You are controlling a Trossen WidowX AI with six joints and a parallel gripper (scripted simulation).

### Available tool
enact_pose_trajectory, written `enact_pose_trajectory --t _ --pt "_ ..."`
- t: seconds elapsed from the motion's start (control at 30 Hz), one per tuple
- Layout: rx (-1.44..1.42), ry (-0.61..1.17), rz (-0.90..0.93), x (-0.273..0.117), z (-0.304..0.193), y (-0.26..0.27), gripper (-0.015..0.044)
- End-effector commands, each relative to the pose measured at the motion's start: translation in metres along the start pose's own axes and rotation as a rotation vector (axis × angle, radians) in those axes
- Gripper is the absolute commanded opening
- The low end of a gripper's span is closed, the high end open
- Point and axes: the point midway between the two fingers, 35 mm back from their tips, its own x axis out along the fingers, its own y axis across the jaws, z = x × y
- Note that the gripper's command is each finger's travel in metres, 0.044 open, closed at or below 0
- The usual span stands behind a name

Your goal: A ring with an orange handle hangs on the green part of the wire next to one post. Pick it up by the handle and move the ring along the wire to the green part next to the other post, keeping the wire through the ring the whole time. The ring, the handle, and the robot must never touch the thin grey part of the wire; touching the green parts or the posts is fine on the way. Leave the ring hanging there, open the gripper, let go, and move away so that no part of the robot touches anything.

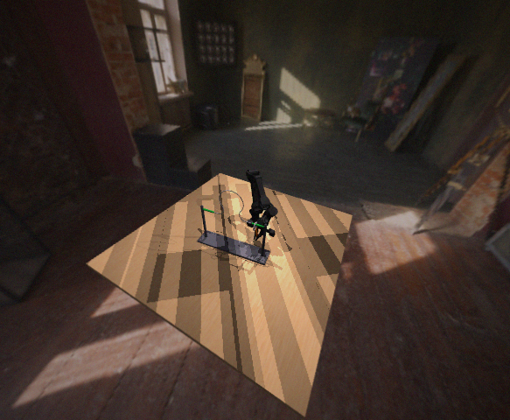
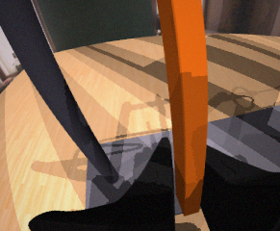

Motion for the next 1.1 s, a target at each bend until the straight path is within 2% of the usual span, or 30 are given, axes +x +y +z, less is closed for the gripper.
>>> enact_pose_trajectory --t 0.0,0.03,0.57,1.07 --pt "0.0 0.0 0.0 -0.001 0.0 0.0 0.0139" --pt "0.001 0.001 0.0 -0.002 0.0 0.0 0.016" --pt "0.005 0.005 -0.002 -0.048 -0.001 0.0 0.016" --pt "0.004 0.004 -0.002 -0.05 -0.001 0.0 0.016"
